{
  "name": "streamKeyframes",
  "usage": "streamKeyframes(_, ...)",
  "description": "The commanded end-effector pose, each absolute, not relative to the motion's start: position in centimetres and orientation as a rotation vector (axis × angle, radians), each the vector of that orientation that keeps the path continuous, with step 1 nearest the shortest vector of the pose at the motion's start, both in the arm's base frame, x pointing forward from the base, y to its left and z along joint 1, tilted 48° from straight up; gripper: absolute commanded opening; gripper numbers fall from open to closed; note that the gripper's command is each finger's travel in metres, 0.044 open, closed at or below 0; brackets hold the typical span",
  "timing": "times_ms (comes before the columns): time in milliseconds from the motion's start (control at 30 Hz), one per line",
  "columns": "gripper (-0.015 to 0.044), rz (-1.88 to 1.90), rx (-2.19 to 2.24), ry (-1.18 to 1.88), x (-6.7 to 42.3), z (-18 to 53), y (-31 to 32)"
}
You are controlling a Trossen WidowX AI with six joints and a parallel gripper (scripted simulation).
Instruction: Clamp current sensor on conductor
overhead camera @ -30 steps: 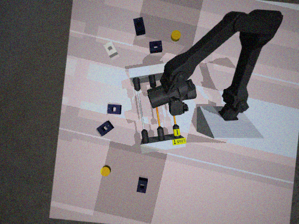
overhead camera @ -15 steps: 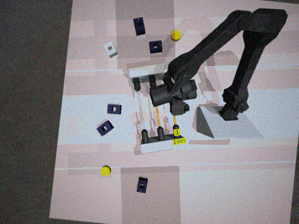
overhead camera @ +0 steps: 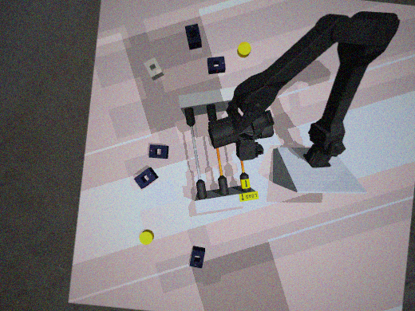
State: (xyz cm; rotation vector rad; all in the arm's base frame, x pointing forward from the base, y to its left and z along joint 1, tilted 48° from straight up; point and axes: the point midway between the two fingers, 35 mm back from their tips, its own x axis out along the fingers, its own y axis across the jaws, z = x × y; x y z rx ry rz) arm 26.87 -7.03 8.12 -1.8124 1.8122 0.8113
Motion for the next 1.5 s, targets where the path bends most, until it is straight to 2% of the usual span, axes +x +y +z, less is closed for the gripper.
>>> streamKeyframes(0, 0.0000, 0.810, -1.811, 1.812, 26.81, 8.15, -7.04)
streamKeyframes(233, 0.0000, 0.810, -1.812, 1.812, 26.80, 7.79, -7.42)
streamKeyframes(567, 0.0263, 0.811, -1.814, 1.809, 26.82, 8.07, -7.05)
streamKeyframes(1467, 0.0269, 0.811, -1.814, 1.809, 26.82, 8.07, -7.05)
